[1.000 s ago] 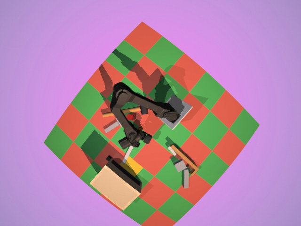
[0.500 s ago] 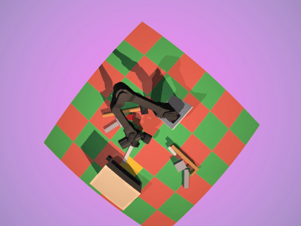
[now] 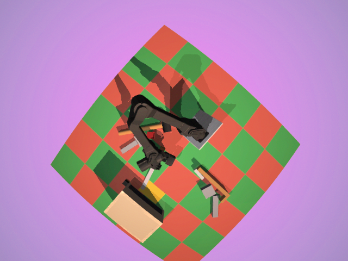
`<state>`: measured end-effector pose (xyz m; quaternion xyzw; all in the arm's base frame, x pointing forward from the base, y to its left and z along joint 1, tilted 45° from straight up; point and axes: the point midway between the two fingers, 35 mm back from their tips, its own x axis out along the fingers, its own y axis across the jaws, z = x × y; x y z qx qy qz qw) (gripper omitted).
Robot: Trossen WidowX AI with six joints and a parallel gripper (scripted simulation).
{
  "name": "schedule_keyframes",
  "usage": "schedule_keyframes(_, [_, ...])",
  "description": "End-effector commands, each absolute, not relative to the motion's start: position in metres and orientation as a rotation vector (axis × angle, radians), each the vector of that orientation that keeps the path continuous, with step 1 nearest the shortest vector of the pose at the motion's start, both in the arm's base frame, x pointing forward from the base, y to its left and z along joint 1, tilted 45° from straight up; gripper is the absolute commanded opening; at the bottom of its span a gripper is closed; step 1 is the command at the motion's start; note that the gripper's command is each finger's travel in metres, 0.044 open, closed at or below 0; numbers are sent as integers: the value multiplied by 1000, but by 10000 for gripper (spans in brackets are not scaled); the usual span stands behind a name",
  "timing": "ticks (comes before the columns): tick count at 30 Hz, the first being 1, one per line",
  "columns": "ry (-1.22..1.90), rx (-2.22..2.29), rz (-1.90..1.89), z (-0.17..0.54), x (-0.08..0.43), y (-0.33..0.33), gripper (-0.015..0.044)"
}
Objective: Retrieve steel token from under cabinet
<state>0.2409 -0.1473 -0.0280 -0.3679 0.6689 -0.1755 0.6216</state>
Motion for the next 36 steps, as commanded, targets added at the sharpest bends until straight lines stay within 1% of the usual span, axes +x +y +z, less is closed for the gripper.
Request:
schedule_keyframes(1, [1536,-843,-405,-28,241,-147,138])
schedule_keyframes(6, [1536,-843,-405,-28,241,-147,104])
schedule_keyframes(10, [1536,-843,-405,-28,241,-147,0])
schedule_keyframes(36, [1535,-835,-405,-34,266,-140,0])
